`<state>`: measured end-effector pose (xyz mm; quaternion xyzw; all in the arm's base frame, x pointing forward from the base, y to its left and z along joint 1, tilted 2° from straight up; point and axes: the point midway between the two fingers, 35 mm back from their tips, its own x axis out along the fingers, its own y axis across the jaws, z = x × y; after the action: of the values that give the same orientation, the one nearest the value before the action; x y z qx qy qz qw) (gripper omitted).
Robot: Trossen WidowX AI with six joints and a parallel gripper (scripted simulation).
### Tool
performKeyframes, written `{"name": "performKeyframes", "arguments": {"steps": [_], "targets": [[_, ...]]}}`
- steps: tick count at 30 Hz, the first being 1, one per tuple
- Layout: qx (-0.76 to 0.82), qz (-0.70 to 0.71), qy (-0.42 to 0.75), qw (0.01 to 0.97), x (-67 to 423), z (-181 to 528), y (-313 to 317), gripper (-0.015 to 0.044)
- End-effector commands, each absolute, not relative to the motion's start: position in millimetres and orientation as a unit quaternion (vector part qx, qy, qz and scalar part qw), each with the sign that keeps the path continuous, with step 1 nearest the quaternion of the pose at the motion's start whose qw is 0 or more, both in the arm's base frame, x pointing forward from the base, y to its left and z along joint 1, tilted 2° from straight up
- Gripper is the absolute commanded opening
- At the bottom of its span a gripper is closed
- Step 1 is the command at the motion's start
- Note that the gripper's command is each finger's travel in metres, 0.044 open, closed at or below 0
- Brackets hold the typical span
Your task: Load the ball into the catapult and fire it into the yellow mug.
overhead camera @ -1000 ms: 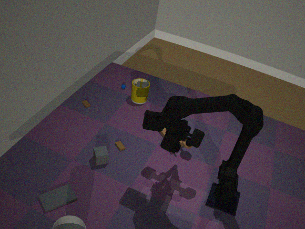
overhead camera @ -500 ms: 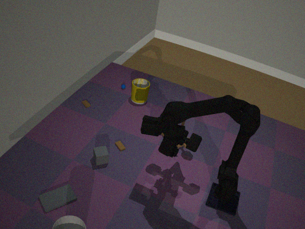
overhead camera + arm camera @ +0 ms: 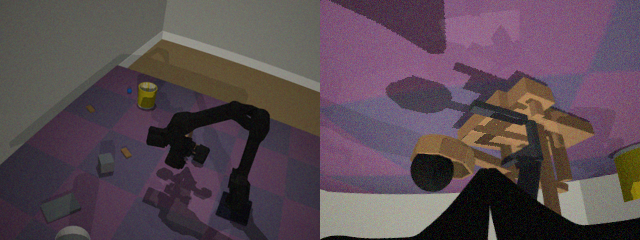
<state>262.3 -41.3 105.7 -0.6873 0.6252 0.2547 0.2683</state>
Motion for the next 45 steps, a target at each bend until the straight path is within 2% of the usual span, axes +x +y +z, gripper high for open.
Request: {"name": "performKeyframes", "arguments": {"steps": [1,35,45], "targets": [[-0.688,0.256,0.626,0.262,261,98,-43,0.0],[-0.688,0.256,0.627,0.262,257,39,-48,0.0],[-0.689,0.254,0.623,0.27,282,133,0,0.0]]}}
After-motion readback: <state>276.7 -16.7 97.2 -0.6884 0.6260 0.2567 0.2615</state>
